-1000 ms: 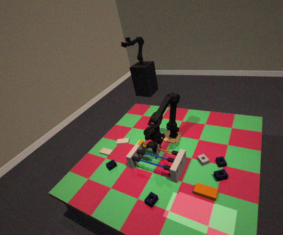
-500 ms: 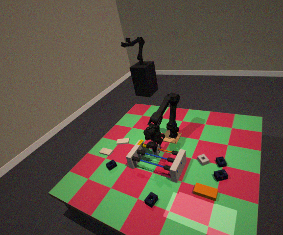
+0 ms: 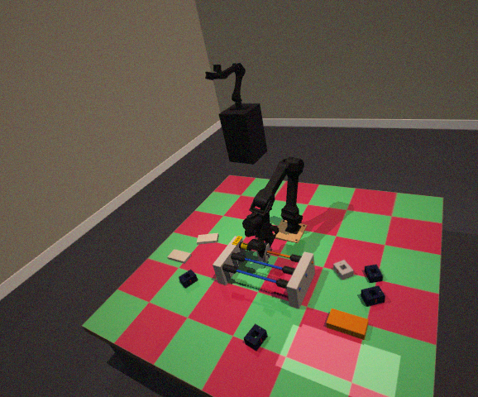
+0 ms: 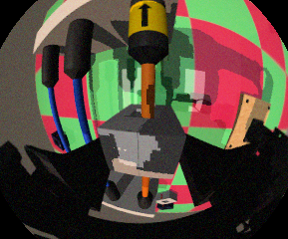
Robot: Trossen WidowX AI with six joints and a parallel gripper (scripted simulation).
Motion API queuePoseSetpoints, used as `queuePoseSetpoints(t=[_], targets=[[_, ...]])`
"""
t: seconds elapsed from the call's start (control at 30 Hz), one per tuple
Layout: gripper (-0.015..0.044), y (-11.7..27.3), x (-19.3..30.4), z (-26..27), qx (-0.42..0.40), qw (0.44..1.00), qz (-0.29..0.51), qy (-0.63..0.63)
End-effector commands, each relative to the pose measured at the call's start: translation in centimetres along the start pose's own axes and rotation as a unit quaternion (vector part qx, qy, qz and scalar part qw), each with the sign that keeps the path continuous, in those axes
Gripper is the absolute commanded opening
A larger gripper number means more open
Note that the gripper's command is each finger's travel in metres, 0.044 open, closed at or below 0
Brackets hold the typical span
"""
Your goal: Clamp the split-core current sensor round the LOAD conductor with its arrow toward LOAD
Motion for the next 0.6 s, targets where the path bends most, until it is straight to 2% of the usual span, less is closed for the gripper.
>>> queuePoseSetpoints(t=[0.0,0.57], targets=[[0.0000,0.00,0.00,0.00,0.000,1.000,0.000,0.000],[0.0000,0.05,-0.04,-0.20,0.000,1.000,0.000,0.000]])
Point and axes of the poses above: the point midway between the two fingers, 35 mm back from their tips, its own y axis back along the fingers, its own z axis across the jaws, x = y × z, the point moved 9 cm from there along y, back along the fingers, and after that the axes turned 12 degrees about -y, right-handed, at the moved point
